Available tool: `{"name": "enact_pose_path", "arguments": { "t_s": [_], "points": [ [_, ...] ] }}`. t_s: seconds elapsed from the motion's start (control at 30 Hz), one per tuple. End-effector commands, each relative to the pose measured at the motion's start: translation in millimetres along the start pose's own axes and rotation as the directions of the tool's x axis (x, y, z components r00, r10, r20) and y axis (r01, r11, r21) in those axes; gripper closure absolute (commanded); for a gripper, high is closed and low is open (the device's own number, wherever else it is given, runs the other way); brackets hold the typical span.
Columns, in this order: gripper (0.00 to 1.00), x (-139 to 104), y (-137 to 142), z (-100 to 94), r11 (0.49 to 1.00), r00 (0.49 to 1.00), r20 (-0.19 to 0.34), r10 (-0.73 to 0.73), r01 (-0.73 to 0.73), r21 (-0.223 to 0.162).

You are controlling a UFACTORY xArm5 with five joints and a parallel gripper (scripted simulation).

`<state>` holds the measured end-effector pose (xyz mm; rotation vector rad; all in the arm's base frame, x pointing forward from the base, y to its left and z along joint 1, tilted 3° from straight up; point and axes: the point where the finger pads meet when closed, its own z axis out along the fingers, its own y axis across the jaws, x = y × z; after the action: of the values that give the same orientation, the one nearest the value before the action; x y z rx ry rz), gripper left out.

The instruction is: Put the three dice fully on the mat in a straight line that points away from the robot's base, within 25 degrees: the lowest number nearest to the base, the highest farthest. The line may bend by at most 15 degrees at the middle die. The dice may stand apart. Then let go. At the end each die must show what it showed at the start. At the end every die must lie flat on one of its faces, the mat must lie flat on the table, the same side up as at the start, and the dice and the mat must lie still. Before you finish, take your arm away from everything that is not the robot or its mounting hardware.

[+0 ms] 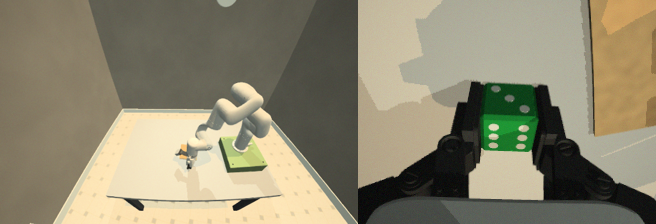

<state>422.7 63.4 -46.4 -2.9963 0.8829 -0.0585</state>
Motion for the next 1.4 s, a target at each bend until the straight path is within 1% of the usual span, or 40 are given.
{"name": "enact_pose_path", "arguments": {
  "t_s": [0.0,0.13,0.23,0.3,0.37,0.63,0.7,0.77,0.87,1.23,1.3,1.37],
  "points": [
    [0.73,1.0,-0.9,-0.9,1.000,1.000,-0.002,0.000,0.000,0.002],
    [0.73,1.1,-0.7,-2.4,1.000,1.000,-0.002,0.000,0.000,0.002],
    [0.73,1.8,0.1,-10.5,1.000,1.000,-0.003,0.000,0.000,0.002],
    [0.73,1.6,-0.1,-20.6,1.000,1.000,-0.003,0.000,0.000,0.002],
    [0.73,1.6,-0.1,-20.6,1.000,1.000,-0.003,0.000,0.000,0.002],
    [0.73,0.3,-1.4,-78.2,1.000,1.000,-0.002,0.000,0.000,0.002],
    [0.73,0.1,-1.7,-89.3,1.000,1.000,-0.002,0.000,0.000,0.002],
    [0.73,-0.1,-1.8,-96.4,1.000,1.000,-0.002,0.000,0.000,0.002],
    [0.73,-0.2,-1.9,-100.1,1.000,1.000,-0.002,0.000,0.000,0.002],
    [0.73,1.3,-0.9,-100.2,1.000,1.000,-0.002,-0.006,0.006,0.002],
    [0.73,9.6,4.6,-100.7,0.999,0.999,-0.003,-0.038,0.038,0.001],
    [0.73,26.0,16.4,-101.8,0.995,0.995,-0.005,-0.103,0.103,0.000]
  ]
}}
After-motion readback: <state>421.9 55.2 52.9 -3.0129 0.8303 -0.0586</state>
